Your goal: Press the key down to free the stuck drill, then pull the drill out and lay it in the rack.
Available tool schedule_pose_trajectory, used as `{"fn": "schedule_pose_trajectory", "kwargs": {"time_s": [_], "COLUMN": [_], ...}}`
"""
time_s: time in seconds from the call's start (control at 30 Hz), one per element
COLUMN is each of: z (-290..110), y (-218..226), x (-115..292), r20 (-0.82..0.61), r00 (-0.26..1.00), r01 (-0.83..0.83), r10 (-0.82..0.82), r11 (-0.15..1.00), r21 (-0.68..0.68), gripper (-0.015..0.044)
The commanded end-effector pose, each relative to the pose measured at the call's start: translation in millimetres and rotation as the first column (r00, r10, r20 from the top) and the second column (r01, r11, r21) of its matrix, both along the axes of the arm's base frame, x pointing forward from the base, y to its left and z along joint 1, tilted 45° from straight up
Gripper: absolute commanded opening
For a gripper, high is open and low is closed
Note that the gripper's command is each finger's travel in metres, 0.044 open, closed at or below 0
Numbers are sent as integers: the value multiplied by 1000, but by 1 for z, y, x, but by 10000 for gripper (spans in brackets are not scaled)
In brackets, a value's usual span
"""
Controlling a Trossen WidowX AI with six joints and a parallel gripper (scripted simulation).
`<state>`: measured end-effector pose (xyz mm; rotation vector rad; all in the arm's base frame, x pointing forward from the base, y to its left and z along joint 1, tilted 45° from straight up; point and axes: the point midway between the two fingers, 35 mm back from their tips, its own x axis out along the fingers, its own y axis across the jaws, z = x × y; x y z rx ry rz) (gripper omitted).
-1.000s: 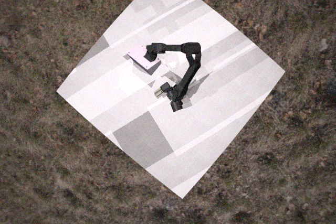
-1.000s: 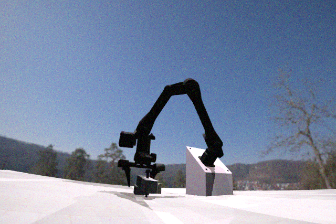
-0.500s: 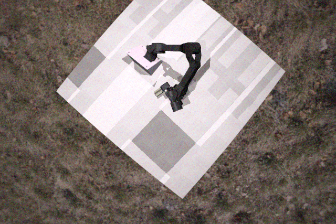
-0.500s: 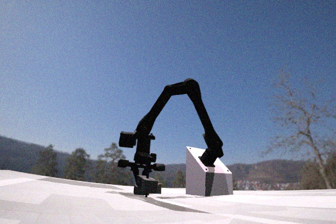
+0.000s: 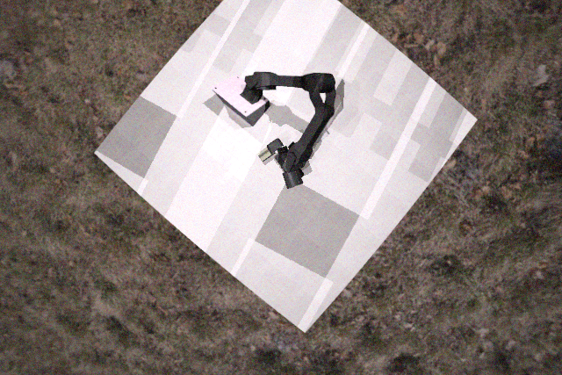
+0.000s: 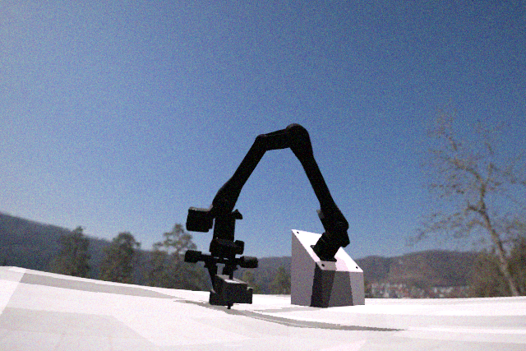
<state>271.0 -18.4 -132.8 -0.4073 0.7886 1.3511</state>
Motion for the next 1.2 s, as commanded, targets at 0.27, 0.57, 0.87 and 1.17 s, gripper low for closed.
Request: {"fn": "schedule_pose_trajectory", "kwargs": {"time_s": [0.27,0.57,0.87,1.17], "z": [-11,-18,-21,-20], "y": [-15,-24,-26,-25], "x": [-3,-6,-8,-8], "r20": [2,2,-4,-3], "r00": [1000,1000,1000,1000], "r01": [0,0,-1,-1], "r10": [0,0,1,1], "r11": [1000,1000,1000,1000], "r21": [-4,-5,-1,-2], "gripper": [0,0,53,289]}}
